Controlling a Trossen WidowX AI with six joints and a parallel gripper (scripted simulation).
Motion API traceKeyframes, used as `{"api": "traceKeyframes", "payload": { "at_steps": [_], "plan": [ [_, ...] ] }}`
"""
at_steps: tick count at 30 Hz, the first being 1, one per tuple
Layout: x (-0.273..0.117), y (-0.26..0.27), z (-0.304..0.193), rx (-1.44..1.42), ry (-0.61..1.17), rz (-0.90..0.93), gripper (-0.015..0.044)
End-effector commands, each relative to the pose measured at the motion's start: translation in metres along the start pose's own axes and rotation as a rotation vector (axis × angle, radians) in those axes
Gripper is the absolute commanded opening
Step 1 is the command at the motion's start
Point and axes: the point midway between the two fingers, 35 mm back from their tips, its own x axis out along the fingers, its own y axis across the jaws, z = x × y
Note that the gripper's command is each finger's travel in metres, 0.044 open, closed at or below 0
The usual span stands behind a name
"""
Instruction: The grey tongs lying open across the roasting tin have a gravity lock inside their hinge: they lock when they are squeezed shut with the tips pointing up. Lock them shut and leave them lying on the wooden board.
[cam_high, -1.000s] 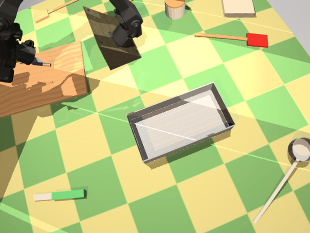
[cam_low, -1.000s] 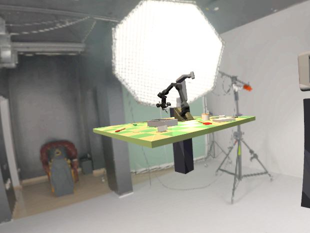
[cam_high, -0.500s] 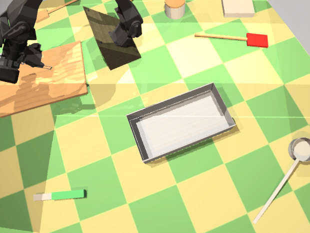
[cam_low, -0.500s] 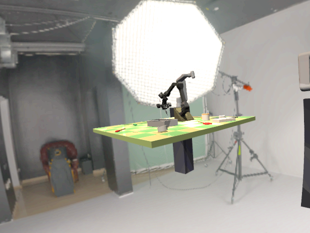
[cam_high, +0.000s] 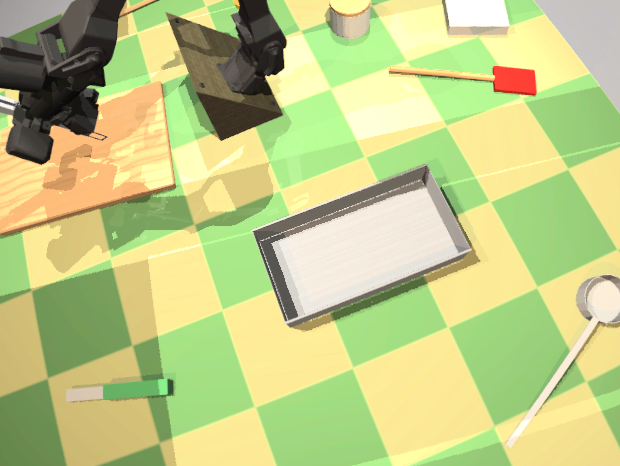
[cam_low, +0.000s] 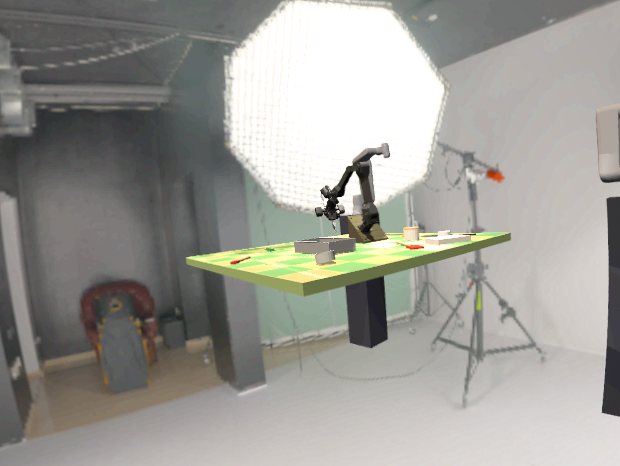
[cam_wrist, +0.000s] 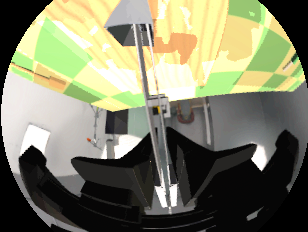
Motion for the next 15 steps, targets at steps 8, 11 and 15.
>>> {"api": "traceKeyframes", "payload": {
  "at_steps": [8,11,15],
  "plan": [
    [-0.023,0.007,0.001,0.017,0.171,-0.002,-0.015],
    [-0.029,0.01,0.003,0.022,0.211,-0.004,-0.015],
    [-0.035,0.012,0.005,0.027,0.245,-0.005,-0.015]
  ]
}}
